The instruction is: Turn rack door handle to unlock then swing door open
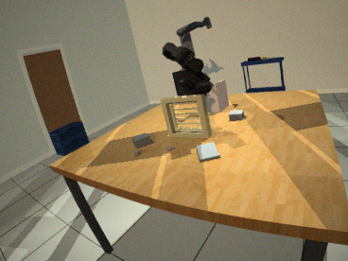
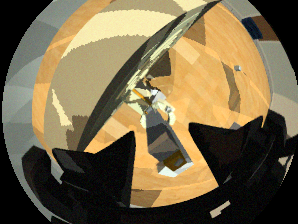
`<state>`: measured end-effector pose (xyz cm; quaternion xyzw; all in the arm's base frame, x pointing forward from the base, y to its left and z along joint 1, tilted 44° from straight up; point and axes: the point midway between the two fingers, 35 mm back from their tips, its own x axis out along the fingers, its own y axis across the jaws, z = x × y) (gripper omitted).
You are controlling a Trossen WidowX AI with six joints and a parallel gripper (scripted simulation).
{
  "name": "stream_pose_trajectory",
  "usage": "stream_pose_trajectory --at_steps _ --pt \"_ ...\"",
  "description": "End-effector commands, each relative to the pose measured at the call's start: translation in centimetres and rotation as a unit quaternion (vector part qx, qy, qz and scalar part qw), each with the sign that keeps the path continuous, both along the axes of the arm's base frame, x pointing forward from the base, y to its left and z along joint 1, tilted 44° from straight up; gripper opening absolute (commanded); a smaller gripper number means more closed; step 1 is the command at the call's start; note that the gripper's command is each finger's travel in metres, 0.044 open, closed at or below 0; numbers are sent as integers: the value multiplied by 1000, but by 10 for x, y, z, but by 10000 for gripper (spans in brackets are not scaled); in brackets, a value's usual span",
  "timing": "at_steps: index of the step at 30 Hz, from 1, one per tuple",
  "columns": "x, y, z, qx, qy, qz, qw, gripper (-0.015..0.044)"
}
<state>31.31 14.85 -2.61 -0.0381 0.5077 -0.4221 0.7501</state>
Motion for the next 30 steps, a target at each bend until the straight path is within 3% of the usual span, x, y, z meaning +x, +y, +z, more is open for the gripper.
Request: stream_pose_trajectory --at_steps 1,8,16,22,28,30 --pt "0 0 0 10 -54 -57 997 285" --pt "0 0 0 32 -169 -181 968 285" --pt "0 0 0 56 -294 -317 900 285" --pt "0 0 0 60 -316 -341 883 285" --pt "0 0 0 60 -316 -341 883 128" --pt "0 0 0 60 -316 -341 883 114"
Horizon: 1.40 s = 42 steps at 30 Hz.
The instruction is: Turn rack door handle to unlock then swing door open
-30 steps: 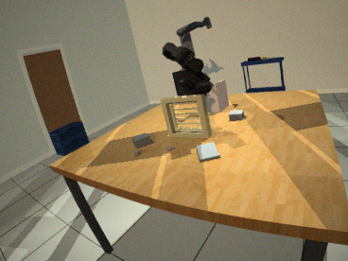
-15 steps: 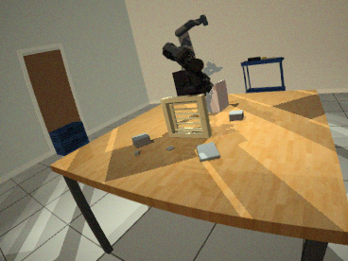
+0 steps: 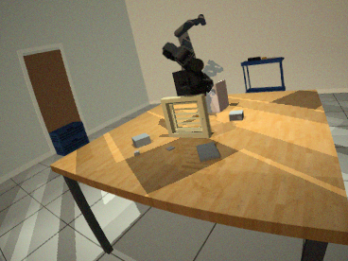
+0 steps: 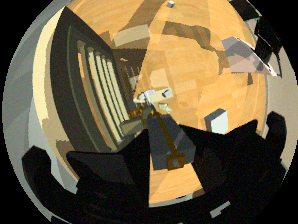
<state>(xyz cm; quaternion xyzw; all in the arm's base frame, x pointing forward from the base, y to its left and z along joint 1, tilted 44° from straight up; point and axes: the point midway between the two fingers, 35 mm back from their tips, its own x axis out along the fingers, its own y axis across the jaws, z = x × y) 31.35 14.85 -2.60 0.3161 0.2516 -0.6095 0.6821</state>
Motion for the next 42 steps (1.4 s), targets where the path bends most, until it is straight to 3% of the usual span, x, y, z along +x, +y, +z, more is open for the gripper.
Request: stream_pose_trajectory --at_steps 1,15,42 --pt "0 0 0 0 -2 -2 1000 108" --pt "0 0 0 0 -2 -2 1000 14" --pt "-23 -14 8 -32 163 176 970 14"
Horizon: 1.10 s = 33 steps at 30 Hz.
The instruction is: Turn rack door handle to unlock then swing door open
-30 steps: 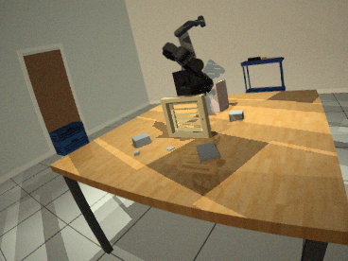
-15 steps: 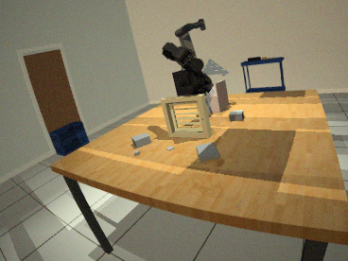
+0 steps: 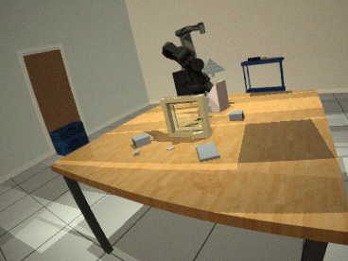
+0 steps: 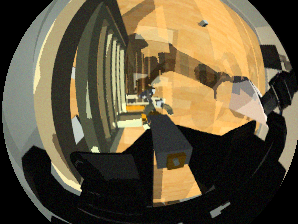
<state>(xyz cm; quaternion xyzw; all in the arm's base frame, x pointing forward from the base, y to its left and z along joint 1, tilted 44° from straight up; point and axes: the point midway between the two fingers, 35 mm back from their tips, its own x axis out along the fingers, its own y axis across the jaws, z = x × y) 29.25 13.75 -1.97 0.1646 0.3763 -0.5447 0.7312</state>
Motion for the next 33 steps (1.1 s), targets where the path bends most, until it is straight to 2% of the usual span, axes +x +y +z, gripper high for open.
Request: stream_pose_trajectory --at_steps 1,33 --pt "-4 -4 2 -6 27 33 999 14" --pt "-48 -53 39 -43 219 239 945 14"
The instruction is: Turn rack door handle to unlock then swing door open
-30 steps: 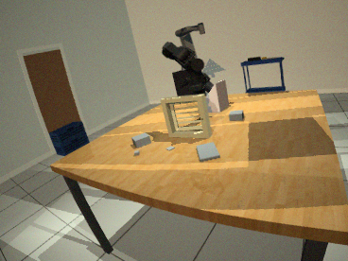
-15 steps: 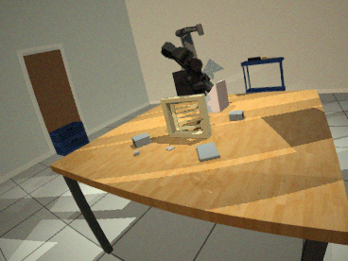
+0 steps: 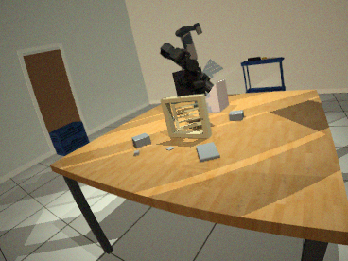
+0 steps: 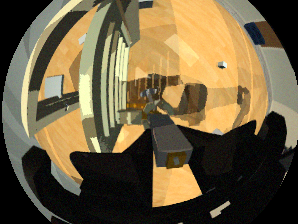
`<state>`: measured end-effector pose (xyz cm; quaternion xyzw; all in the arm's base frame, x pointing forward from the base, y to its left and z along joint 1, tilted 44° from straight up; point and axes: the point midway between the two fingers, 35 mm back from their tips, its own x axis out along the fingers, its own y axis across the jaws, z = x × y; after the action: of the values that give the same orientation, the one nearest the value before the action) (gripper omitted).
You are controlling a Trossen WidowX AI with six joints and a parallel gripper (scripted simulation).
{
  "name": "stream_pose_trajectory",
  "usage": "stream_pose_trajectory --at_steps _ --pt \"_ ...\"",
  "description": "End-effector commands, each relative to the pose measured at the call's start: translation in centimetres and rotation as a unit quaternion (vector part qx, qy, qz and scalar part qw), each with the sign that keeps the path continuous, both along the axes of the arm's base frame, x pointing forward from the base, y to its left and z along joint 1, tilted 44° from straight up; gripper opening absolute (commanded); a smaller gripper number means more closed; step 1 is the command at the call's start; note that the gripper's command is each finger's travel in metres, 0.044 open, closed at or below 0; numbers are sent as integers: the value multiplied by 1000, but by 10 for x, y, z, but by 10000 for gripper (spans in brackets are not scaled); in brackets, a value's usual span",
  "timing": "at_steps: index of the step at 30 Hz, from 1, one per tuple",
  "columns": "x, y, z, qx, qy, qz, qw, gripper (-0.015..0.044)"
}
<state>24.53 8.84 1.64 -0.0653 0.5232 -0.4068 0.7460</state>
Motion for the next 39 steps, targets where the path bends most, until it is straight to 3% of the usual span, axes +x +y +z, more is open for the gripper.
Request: stream_pose_trajectory --at_steps 1,39 --pt "-2 -6 5 -5 21 27 999 14" --pt "-5 -68 62 -43 216 234 947 14"
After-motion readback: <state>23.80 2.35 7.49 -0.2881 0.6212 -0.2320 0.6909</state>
